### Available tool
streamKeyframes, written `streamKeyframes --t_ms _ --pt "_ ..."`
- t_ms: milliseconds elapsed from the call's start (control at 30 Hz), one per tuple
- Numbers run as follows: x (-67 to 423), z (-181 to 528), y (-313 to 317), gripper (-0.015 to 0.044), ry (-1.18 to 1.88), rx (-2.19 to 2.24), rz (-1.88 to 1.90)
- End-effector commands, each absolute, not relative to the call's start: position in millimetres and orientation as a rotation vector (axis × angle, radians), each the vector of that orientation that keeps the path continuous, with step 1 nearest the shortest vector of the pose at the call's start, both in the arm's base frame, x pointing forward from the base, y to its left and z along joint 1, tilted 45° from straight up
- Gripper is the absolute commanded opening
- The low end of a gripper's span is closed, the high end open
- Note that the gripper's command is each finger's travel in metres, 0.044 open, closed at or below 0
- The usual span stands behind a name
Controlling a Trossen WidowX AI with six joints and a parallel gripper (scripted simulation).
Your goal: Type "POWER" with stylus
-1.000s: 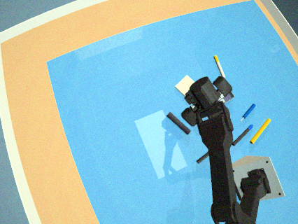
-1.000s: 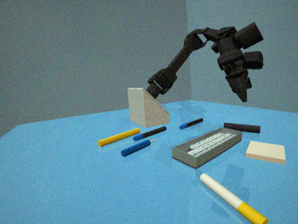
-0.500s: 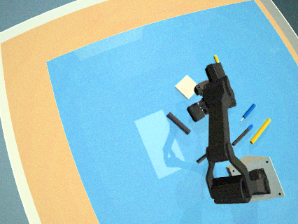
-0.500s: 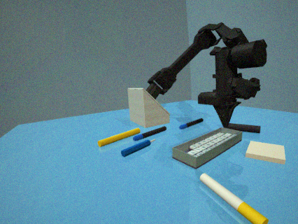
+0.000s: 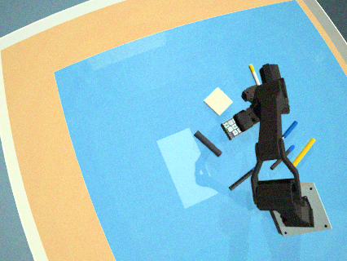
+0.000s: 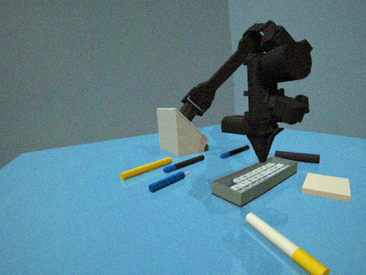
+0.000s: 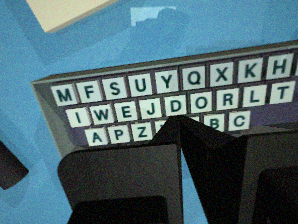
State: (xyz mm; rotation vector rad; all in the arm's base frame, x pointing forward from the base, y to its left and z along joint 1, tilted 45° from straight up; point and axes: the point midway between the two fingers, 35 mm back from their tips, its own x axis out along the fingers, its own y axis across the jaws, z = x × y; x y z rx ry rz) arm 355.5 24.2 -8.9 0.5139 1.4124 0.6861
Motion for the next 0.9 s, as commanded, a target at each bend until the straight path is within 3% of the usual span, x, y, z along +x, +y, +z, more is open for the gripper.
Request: streamKeyframes --t_ms 0,267,467,867 --pt "357 -17 20 0.0000 1.413 0.502 0.701" --pt "357 -18 19 0.0000 1.413 0.501 0.700" --pt "366 -63 -27 0.0000 1.413 0.498 0.698" --pt "366 -64 -29 0.0000 1.413 0.498 0.698"
